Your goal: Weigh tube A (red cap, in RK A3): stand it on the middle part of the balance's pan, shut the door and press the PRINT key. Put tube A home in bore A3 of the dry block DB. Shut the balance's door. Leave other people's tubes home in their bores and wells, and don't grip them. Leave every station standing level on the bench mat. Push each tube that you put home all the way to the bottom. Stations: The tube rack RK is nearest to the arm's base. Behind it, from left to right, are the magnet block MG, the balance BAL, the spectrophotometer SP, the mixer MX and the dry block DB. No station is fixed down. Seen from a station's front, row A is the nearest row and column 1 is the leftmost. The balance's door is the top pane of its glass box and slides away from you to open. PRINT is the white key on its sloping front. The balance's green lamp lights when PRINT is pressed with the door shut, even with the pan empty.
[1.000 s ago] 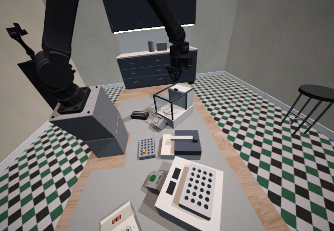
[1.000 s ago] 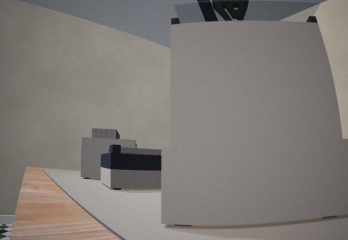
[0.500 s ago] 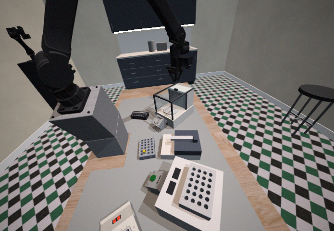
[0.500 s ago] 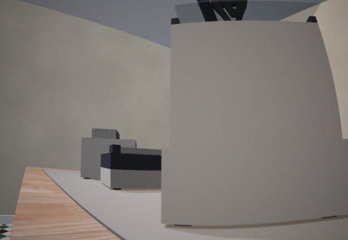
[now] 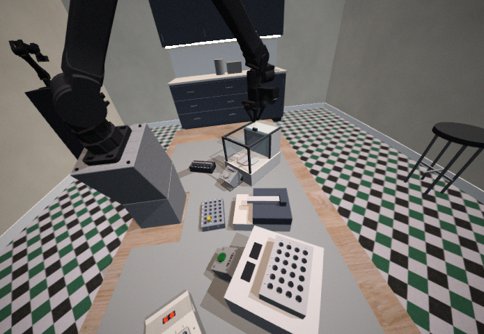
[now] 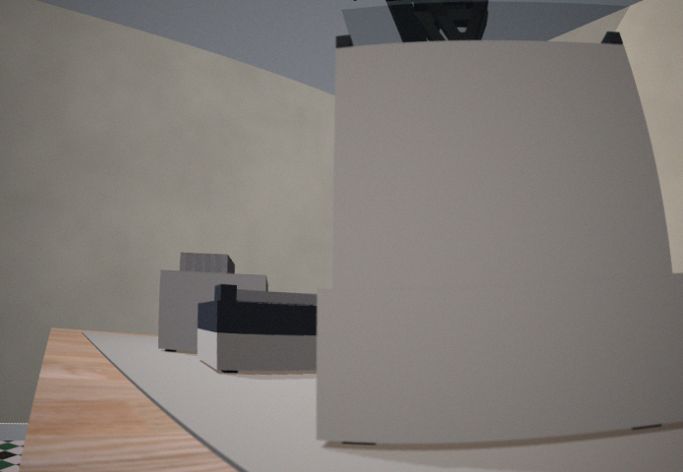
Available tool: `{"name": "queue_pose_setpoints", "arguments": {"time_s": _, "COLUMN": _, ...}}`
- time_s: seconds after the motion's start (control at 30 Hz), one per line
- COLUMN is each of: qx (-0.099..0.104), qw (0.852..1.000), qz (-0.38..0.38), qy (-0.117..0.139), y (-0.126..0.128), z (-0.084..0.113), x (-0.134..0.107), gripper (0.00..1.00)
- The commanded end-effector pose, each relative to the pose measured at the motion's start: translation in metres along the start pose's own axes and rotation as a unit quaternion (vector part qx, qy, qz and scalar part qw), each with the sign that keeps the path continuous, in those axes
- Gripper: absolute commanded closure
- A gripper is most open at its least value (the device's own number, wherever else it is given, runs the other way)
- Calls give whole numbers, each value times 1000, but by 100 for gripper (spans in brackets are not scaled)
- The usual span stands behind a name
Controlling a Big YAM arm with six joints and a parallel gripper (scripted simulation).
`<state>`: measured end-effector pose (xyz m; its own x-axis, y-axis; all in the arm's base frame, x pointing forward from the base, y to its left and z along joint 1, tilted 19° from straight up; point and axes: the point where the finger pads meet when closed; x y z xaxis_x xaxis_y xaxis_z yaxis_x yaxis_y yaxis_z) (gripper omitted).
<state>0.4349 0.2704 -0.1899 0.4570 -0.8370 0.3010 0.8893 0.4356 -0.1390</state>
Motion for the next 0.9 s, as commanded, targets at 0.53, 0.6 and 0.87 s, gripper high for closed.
{"name": "queue_pose_setpoints", "arguments": {"time_s": 0.53, "qx": 0, "qw": 1000, "qz": -2, "qy": 0, "y": 3, "z": -35, "x": 6, "gripper": 70}}
{"name": "queue_pose_setpoints", "arguments": {"time_s": 0.6, "qx": 1, "qw": 1000, "qz": -2, "qy": 0, "y": 3, "z": -38, "x": 6, "gripper": 70}}
{"name": "queue_pose_setpoints", "arguments": {"time_s": 0.87, "qx": 12, "qw": 1000, "qz": -2, "qy": 2, "y": 7, "z": -30, "x": 4, "gripper": 70}}
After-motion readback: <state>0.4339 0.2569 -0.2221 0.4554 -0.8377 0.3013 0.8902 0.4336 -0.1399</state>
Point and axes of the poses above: the point where the finger pads meet when closed, its own z axis back along the fingers, its own y axis across the jaws, x = y × z, and after that the axes turned 15 degrees about -z, right-handed
